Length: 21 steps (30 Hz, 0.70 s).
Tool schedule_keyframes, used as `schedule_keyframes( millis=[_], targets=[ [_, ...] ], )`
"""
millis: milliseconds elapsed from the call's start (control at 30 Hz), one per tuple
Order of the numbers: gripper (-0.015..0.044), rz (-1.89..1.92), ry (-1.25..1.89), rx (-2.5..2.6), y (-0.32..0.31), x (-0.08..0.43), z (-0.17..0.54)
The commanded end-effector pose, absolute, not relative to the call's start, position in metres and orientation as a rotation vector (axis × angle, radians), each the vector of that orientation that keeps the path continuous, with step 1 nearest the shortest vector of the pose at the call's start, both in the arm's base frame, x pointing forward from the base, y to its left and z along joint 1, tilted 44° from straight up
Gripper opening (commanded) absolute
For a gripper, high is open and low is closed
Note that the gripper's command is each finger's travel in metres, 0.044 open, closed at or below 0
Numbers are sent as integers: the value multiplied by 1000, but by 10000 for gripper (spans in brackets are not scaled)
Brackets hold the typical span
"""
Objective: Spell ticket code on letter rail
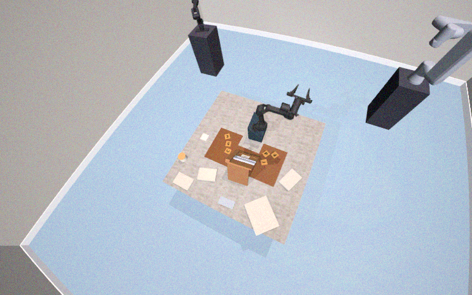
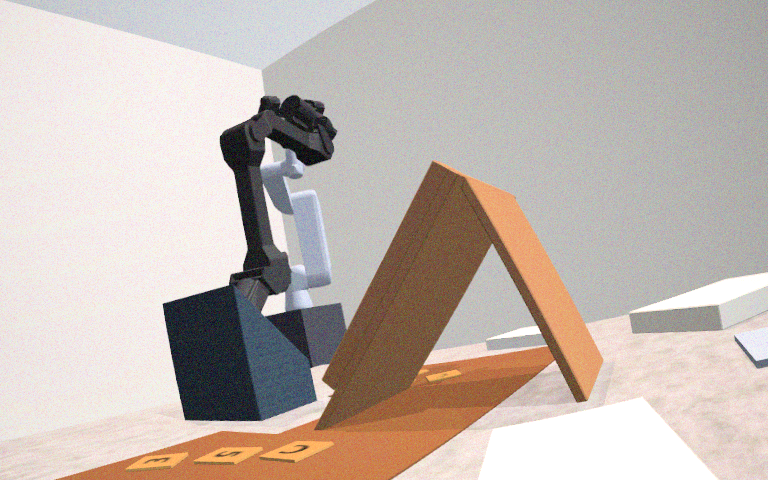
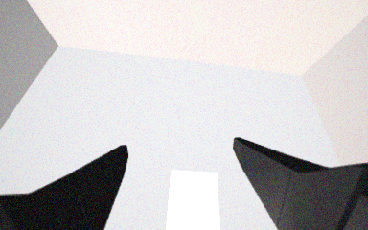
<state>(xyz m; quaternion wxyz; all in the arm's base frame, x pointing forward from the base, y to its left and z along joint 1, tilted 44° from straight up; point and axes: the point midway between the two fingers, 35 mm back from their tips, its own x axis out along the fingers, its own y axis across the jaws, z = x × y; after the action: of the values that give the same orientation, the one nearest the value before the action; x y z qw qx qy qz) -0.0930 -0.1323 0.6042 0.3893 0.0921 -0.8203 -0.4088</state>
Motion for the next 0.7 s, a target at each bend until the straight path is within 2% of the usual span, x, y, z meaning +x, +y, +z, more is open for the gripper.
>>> schedule_keyframes(
  millis=[0, 33, 333, 500, 667],
  targets=[
    [426, -1031, -2095, 227, -130, -94, 604],
    [440, -1007, -2121, 206, -121, -97, 605],
    [440, -472, -2421, -233, 31, -112, 598],
    [440, -116, -2426, -497, 111, -85, 577],
    [440, 236, -2298, -729, 176, -37, 545]
  ],
)
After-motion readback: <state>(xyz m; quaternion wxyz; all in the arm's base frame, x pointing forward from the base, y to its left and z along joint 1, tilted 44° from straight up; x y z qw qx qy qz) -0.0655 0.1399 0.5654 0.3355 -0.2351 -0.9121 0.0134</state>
